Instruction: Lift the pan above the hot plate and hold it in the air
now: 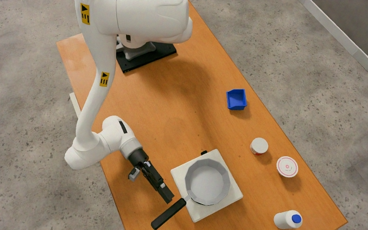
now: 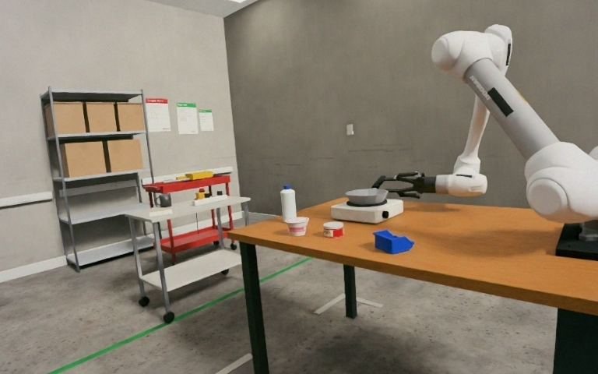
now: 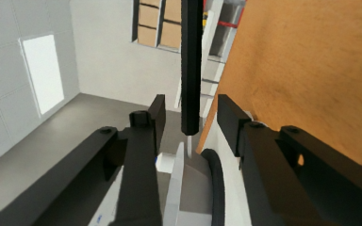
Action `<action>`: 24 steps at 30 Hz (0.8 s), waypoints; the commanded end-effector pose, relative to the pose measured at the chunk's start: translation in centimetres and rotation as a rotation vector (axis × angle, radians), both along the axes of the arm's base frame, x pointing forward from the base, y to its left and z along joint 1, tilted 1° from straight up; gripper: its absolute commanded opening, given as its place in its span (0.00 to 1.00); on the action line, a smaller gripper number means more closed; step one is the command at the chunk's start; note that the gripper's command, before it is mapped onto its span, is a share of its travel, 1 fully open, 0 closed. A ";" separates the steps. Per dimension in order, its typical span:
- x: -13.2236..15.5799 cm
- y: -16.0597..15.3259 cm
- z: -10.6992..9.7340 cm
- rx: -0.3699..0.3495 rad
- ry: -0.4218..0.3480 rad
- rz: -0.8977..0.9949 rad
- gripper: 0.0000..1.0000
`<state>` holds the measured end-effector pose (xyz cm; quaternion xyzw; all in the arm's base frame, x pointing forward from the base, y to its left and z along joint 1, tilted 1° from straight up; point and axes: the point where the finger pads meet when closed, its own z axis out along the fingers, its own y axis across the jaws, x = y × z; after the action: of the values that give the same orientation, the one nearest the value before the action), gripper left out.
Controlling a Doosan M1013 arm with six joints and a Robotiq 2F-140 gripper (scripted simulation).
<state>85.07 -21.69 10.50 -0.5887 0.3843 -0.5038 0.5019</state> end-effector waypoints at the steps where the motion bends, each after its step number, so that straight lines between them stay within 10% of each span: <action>1: 0.9 -0.1 0.0 0.005 0.003 -0.006 0.41; 24: 4.3 0.6 0.0 0.006 0.003 -0.006 0.41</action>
<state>88.60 -20.96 10.52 -0.5888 0.3843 -0.5037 0.5019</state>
